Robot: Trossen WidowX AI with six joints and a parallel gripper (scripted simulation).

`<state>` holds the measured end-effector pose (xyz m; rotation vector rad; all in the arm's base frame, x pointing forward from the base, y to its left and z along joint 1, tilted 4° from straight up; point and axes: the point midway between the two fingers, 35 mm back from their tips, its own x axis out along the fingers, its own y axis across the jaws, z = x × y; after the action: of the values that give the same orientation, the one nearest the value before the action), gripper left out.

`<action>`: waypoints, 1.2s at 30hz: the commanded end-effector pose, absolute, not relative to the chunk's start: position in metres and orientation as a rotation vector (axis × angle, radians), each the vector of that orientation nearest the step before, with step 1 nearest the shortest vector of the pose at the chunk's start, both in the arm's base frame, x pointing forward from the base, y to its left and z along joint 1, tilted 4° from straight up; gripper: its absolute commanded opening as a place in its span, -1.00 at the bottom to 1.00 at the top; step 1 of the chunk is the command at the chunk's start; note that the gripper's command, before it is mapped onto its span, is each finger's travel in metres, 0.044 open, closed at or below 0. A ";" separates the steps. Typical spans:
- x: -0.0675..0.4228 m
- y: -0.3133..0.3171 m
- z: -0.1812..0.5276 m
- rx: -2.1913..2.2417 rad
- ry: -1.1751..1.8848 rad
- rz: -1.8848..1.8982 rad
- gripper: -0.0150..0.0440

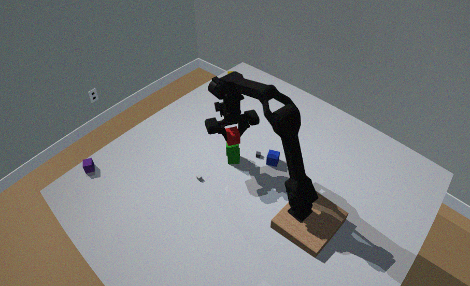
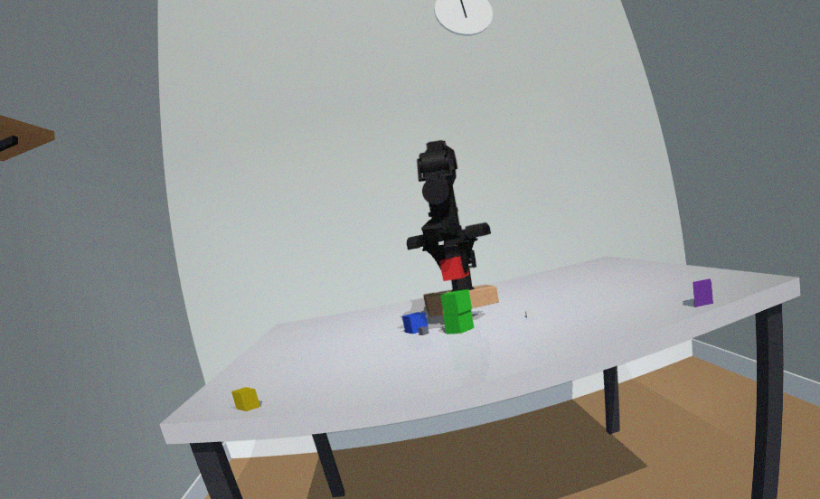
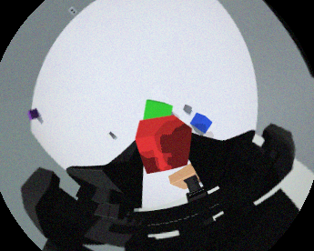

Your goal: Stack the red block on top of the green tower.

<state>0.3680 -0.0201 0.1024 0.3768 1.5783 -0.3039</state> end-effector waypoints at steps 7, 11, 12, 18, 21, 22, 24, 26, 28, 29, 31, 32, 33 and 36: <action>0.380 -0.031 0.103 0.368 1.582 -0.306 -0.49; 0.381 -0.031 0.097 0.368 1.582 -0.306 -0.49; 0.381 -0.031 0.094 0.368 1.582 -0.306 -0.49; 0.380 -0.030 0.073 0.368 1.582 -0.306 -0.49; 0.380 -0.030 0.073 0.368 1.582 -0.306 -0.49; 0.380 -0.030 0.073 0.368 1.582 -0.306 -0.49; 0.380 -0.030 0.073 0.368 1.582 -0.306 -0.49; 0.380 -0.030 0.073 0.368 1.582 -0.306 -0.49; 0.380 -0.030 0.072 0.368 1.582 -0.306 -0.49; 0.380 -0.030 0.072 0.368 1.582 -0.306 -0.49; 0.380 -0.030 0.073 0.368 1.582 -0.306 -0.49; 0.380 -0.030 0.073 0.368 1.582 -0.306 -0.49; 0.380 -0.030 0.073 0.368 1.582 -0.306 -0.49; 0.380 -0.030 0.073 0.368 1.582 -0.306 -0.49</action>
<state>0.3797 -0.0288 0.0734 0.3746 1.5819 -0.3042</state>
